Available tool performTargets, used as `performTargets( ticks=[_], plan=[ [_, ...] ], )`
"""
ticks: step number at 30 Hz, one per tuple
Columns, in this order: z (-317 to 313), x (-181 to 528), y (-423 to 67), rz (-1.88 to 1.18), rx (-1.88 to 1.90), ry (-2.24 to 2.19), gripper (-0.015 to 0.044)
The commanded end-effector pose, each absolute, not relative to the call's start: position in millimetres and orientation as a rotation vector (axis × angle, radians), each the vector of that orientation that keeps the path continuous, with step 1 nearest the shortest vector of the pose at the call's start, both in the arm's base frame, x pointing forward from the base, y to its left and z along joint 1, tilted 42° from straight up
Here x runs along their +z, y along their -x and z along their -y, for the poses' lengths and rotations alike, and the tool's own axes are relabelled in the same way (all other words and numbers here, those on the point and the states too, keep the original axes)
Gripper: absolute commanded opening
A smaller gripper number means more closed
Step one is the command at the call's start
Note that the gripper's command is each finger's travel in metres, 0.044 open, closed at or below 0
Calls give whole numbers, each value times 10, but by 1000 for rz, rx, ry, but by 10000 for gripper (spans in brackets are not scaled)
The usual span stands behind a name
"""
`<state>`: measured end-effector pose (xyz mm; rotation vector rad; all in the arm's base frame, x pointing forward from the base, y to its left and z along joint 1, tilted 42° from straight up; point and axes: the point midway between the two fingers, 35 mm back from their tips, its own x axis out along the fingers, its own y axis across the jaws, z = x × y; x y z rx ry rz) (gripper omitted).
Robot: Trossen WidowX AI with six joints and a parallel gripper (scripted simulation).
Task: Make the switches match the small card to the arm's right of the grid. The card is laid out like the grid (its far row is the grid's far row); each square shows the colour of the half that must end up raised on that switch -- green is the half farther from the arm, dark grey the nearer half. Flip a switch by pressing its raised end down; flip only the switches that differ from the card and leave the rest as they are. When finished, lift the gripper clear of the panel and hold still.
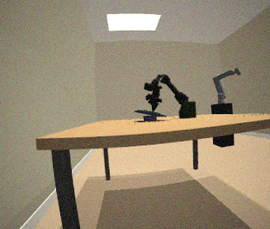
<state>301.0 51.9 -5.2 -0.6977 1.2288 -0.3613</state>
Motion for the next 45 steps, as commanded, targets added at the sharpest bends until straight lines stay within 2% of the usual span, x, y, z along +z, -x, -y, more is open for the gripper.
performTargets(
  ticks=[1,8,13,17,25,45],
  plan=[
    [-511,-57,-3010,-1229,-361,703,0],
    [-528,-42,-3003,-1229,-361,699,0],
    [-883,381,-2795,-1208,-349,704,0],
    [-897,401,-2783,-1207,-349,705,0],
    [-539,534,-2446,-1209,-350,708,0],
    [-246,187,-2619,-1231,-362,706,0]
  ],
)
